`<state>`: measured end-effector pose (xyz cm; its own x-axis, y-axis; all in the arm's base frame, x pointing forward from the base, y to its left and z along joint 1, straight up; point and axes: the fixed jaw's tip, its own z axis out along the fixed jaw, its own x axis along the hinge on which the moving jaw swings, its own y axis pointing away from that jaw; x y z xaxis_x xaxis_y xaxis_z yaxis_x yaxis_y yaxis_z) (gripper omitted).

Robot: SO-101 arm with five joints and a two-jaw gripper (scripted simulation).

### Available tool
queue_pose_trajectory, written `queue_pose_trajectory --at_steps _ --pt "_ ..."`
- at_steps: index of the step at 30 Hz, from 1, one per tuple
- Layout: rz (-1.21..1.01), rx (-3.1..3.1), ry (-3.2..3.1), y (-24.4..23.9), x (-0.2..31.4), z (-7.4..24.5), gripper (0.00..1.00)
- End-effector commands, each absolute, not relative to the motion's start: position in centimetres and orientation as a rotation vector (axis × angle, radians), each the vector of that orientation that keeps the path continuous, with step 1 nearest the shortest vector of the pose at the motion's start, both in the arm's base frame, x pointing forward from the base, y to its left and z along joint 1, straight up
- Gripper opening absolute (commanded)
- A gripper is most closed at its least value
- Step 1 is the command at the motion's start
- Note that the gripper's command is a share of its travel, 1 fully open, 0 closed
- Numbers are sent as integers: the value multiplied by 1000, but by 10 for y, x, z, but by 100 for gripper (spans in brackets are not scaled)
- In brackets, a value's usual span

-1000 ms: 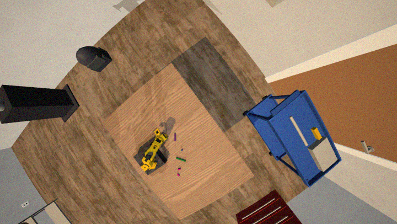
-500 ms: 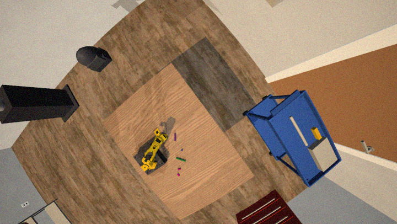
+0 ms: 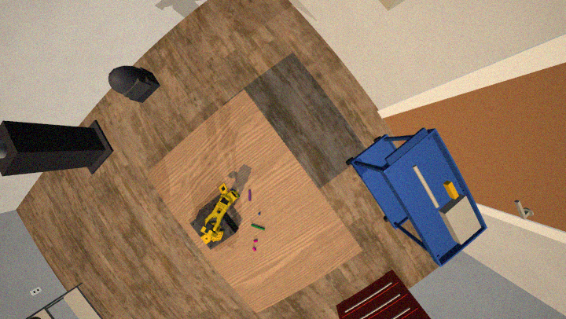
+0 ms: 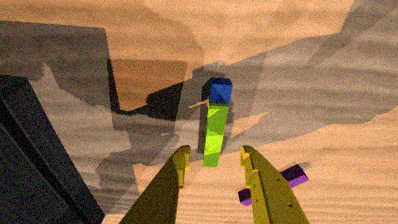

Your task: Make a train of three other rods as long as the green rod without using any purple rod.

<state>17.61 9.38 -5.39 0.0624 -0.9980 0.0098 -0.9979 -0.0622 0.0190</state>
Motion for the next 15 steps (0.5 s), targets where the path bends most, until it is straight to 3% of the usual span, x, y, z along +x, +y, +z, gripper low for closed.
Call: queue_pose_trajectory --at_steps 1,15 --pt "-16 2266 -2134 94 172 -51 17" --pt "-16 2266 -2134 94 173 -46 17"
